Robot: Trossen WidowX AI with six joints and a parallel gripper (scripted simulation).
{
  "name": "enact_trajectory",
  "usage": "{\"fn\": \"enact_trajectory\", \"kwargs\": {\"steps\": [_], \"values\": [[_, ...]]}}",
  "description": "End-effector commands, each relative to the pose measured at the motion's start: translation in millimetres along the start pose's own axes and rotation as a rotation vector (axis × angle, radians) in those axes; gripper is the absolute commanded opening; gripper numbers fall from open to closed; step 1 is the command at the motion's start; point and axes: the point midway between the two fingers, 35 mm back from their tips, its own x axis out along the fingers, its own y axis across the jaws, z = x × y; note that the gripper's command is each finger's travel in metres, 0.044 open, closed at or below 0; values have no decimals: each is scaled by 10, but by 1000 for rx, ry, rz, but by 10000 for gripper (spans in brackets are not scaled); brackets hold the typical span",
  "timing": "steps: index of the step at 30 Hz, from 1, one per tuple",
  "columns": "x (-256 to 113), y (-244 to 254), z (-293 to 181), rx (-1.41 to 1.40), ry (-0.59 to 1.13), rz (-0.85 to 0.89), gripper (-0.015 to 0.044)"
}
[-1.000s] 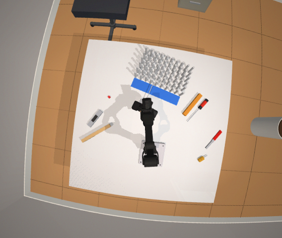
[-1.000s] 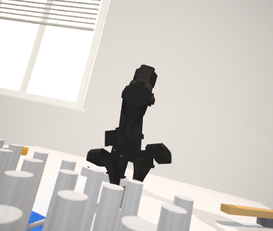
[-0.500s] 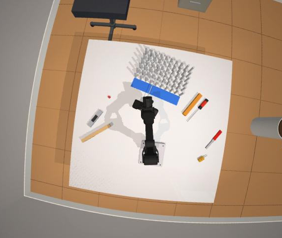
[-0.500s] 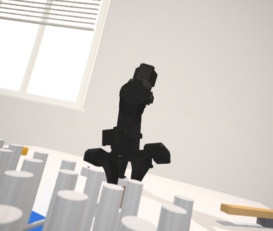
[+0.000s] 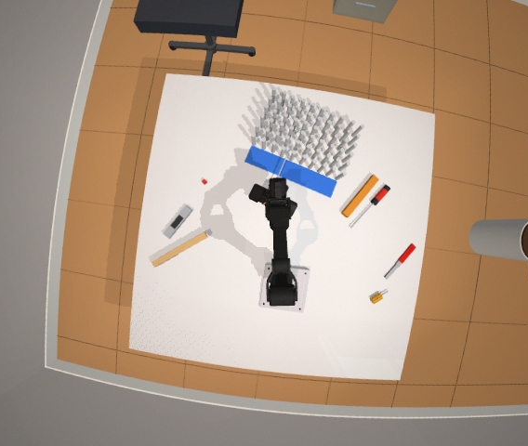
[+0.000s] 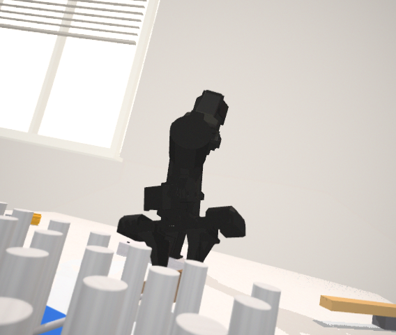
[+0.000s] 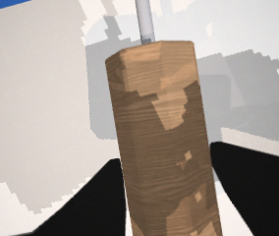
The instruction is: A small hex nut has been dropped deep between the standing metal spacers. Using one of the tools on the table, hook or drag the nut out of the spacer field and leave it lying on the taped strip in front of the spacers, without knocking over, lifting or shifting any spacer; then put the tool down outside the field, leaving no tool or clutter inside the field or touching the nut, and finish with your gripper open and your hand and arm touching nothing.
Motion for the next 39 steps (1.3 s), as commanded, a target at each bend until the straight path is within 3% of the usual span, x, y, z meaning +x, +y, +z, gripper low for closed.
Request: {"fn": "enact_trajectory", "kwargs": {"steps": [1, 39], "values": [[-11, 29, 61, -6, -7, 8, 0], [52, 33, 305, -7, -9, 8, 0]]}}
